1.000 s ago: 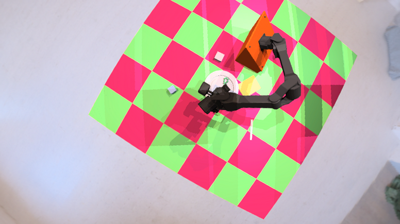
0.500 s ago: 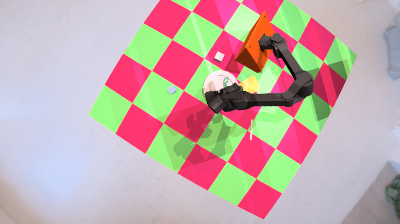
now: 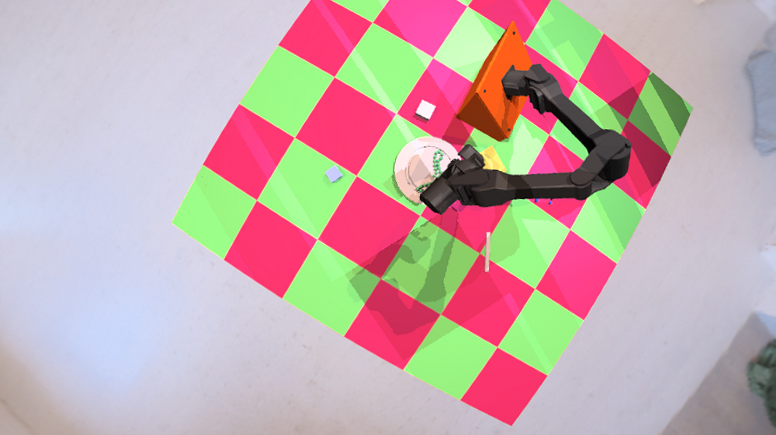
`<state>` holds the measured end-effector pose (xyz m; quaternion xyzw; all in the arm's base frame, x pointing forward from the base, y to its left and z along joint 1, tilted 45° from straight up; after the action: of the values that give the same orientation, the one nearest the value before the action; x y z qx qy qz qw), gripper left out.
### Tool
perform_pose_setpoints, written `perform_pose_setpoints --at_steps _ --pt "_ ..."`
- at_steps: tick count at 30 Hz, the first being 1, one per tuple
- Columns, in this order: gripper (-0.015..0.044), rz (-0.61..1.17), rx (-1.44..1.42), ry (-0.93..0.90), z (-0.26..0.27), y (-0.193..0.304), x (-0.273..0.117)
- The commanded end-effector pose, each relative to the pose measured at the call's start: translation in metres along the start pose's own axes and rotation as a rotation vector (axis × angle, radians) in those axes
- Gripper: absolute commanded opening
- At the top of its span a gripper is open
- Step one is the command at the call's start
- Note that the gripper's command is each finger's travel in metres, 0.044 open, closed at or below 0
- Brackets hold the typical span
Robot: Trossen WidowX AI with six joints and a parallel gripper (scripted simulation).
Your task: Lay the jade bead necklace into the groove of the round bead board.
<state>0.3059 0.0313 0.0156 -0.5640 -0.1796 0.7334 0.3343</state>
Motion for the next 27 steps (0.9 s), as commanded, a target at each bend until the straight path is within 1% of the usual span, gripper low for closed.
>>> perform_pose_setpoints --at_steps 1,4,9,10,11,13,27 --pt "0.012 0.001 -0.046 -0.008 0.005 0.001 0.0" --pt "0.012 0.001 -0.046 -0.008 0.005 0.001 0.002" --pt "0.012 0.0 -0.046 -0.008 0.006 0.001 0.016" --pt "0.012 0.0 -0.046 -0.008 0.006 0.001 0.016" --pt "0.012 0.003 -0.054 0.002 0.003 -0.001 0.008" --pt "0.012 0.003 -0.054 0.002 0.003 -0.001 0.009" --pt "0.012 0.001 -0.049 -0.005 0.005 0.0 0.03"
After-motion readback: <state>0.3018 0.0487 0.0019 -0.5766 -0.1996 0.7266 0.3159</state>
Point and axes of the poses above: the point midway between the two fingers, 35 mm back from their tips, its own x axis out along the fingers, its own z axis across the jaws, y = z × x, the point moved 9 cm from there along -x, back along the fingers, and after that the axes turned 13 degrees about x, right-handed, at the moved point
